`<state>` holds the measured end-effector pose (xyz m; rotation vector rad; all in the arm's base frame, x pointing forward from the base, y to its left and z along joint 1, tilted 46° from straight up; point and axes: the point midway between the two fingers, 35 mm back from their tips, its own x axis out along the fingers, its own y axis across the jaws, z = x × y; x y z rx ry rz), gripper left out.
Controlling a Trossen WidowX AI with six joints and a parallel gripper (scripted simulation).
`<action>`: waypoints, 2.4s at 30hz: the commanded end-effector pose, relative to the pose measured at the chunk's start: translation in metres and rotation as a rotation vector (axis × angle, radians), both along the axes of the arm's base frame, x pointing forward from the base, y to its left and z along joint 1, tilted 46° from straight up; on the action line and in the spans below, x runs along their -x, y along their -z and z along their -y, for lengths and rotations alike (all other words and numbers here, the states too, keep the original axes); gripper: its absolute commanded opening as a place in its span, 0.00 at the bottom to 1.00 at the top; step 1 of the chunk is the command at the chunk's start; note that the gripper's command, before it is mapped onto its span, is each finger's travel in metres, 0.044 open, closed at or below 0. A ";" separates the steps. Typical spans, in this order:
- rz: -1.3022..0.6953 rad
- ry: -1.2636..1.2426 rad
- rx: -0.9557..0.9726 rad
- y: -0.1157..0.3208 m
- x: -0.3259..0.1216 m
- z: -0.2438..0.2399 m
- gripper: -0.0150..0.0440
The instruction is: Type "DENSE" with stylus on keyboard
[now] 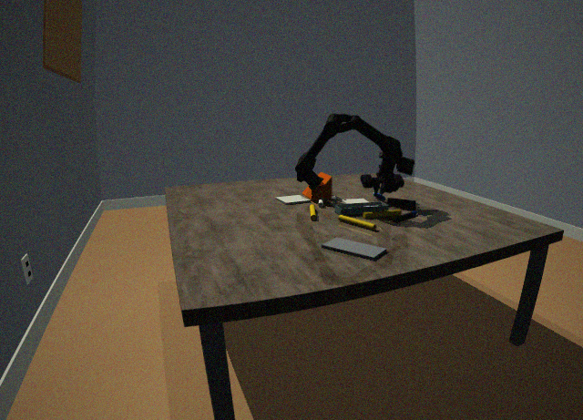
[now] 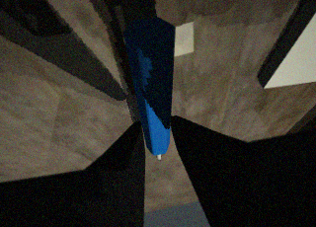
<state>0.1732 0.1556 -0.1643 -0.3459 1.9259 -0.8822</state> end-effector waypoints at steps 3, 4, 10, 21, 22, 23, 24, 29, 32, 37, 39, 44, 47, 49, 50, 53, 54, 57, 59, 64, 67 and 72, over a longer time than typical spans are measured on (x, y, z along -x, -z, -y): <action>0.006 0.002 -0.011 -0.028 0.000 -0.030 0.25; 0.006 0.002 -0.011 -0.029 0.000 -0.031 0.25; 0.014 -0.011 -0.019 -0.027 -0.002 -0.030 0.25; 0.163 -0.250 -0.215 -0.018 -0.037 -0.025 0.25; 0.179 -0.273 -0.229 -0.018 -0.041 -0.024 0.25; 0.195 -0.297 -0.243 -0.018 -0.045 -0.024 0.25; 0.211 -0.320 -0.256 -0.018 -0.048 -0.024 0.25; 0.295 -0.437 -0.310 -0.021 -0.066 -0.022 0.25; 0.348 -0.506 -0.332 -0.024 -0.077 -0.021 0.25; 0.437 -0.617 -0.353 -0.033 -0.094 -0.018 0.25; 0.473 -0.660 -0.355 -0.037 -0.100 -0.017 0.25; 0.562 -0.763 -0.348 -0.050 -0.115 -0.013 0.25; 0.614 -0.820 -0.335 -0.060 -0.124 -0.009 0.25; 0.648 -0.856 -0.322 -0.067 -0.129 -0.006 0.25; 0.666 -0.874 -0.314 -0.071 -0.131 -0.005 0.25; 0.718 -0.924 -0.287 -0.082 -0.137 0.000 0.25; 0.736 -0.939 -0.276 -0.086 -0.139 0.001 0.25; 0.786 -0.983 -0.240 -0.099 -0.144 0.007 0.25; 0.819 -1.009 -0.213 -0.108 -0.147 0.011 0.25; 0.896 -1.064 -0.136 -0.131 -0.151 0.023 0.25; 0.939 -1.089 -0.084 -0.145 -0.152 0.031 0.25; 1.003 -1.117 0.011 -0.169 -0.150 0.046 0.25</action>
